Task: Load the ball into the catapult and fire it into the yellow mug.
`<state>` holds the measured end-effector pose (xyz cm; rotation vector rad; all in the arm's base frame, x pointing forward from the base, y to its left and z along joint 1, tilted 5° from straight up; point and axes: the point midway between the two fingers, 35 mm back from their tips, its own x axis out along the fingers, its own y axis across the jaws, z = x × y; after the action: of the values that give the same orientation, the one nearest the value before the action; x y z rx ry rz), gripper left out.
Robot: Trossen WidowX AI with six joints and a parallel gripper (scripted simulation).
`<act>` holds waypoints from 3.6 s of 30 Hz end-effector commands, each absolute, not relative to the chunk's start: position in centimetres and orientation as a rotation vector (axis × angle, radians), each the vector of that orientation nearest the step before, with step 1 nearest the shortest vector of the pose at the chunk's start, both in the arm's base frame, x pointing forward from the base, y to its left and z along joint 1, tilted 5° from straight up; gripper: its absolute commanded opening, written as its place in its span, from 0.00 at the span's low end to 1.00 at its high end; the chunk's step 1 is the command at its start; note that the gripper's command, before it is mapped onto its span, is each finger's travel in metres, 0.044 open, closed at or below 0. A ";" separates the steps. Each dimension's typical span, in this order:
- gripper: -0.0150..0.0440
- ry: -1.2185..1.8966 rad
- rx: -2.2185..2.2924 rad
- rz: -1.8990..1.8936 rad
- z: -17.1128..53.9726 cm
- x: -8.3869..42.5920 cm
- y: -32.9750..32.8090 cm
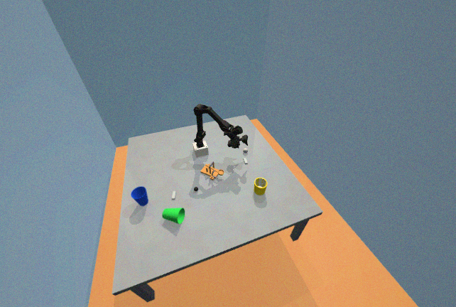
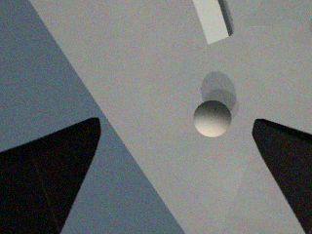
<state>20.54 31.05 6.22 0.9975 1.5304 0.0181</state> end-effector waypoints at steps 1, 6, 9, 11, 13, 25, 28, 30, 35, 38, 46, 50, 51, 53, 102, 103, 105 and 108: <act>1.00 1.497 1.079 -0.140 6.1 22.7 28.8; 1.00 1.456 1.164 -0.317 5.8 24.5 26.0; 1.00 1.429 1.214 -0.422 5.7 25.3 24.2; 1.00 1.408 1.247 -0.493 5.6 25.8 23.0; 1.00 1.387 1.279 -0.563 5.5 26.3 21.8; 1.00 1.225 1.462 -0.979 5.4 27.7 14.4; 1.00 1.175 1.504 -1.081 5.4 27.8 12.6; 1.00 1.141 1.531 -1.149 5.5 27.8 11.3; 1.00 1.047 1.593 -1.318 5.6 27.6 8.3; 1.00 0.986 1.628 -1.419 5.8 27.3 6.5; 1.00 0.811 1.707 -1.682 6.3 26.1 1.9; 1.00 0.716 1.739 -1.811 6.7 25.3 -0.2; 1.00 0.697 1.744 -1.836 6.8 25.1 -0.6; 1.00 0.681 1.749 -1.857 6.8 25.0 -0.9; 1.00 0.681 1.748 -1.857 -3.1 24.4 -1.0; 1.00 0.681 1.748 -1.857 -3.2 24.4 -1.0; 1.00 0.681 1.748 -1.857 -3.2 24.4 -1.0; 0.87 0.685 1.751 -1.856 -2.9 24.5 -0.9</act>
<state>24.47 -0.91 -2.91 1.7507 0.6859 -1.8567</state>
